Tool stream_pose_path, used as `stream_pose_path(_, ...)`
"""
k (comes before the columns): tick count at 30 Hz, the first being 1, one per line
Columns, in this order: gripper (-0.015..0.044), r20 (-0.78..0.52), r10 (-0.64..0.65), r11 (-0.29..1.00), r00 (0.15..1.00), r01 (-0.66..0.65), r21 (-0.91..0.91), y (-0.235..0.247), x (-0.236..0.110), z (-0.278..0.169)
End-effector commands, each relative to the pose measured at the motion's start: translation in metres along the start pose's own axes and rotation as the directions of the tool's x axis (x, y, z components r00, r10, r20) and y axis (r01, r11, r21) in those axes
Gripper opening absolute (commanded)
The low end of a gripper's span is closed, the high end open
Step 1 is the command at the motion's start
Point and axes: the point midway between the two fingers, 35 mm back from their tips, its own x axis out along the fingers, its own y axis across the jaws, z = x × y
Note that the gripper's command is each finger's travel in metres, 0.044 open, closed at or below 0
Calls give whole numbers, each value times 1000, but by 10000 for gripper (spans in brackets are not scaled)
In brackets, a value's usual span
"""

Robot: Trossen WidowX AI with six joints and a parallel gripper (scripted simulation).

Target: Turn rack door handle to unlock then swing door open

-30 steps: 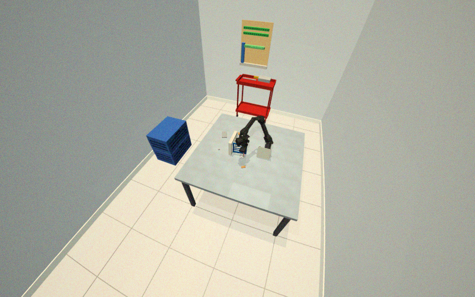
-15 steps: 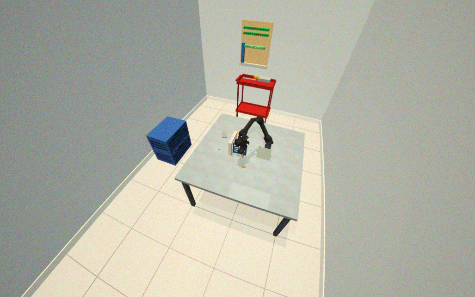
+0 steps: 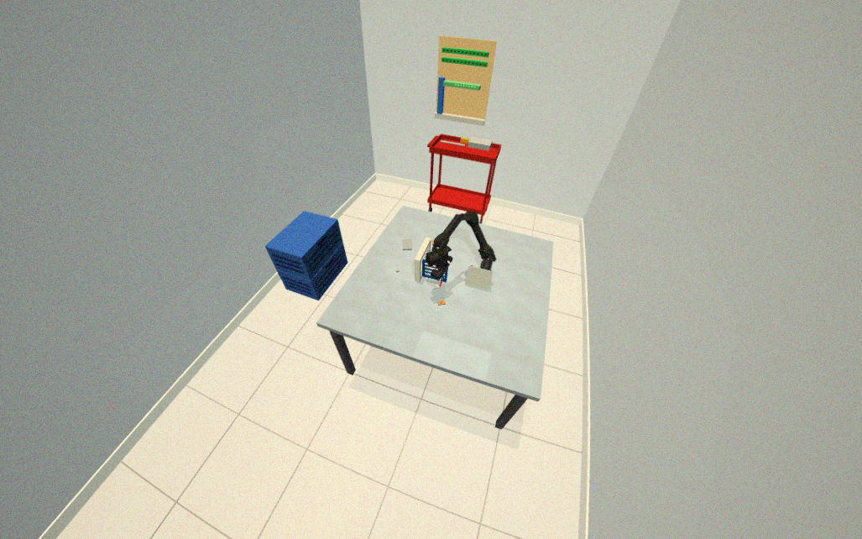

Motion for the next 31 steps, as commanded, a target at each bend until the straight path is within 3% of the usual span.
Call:
stream_pose_path(1, 287, 0, 0, 1000, 1000, 0, 5, 0, 0, 0)
stream_pose_path(31, 287, -1, 2, 1000, 1000, -2, 4, 2, -46, 1)
